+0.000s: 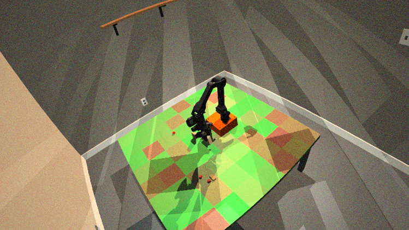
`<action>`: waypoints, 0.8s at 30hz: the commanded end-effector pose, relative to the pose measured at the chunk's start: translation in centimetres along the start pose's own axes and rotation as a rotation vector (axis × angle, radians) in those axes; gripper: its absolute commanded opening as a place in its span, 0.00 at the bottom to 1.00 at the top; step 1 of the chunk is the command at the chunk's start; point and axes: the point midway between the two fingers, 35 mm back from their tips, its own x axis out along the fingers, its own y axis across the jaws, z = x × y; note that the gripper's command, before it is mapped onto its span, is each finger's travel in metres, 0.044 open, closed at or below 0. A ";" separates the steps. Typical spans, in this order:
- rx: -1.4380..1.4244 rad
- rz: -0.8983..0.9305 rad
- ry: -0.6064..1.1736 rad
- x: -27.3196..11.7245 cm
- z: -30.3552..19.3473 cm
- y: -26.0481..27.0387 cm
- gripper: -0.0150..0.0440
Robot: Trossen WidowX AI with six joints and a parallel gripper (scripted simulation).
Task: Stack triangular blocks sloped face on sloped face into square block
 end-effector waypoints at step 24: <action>-0.837 -0.302 -0.067 -0.8 -0.5 1.2 0.25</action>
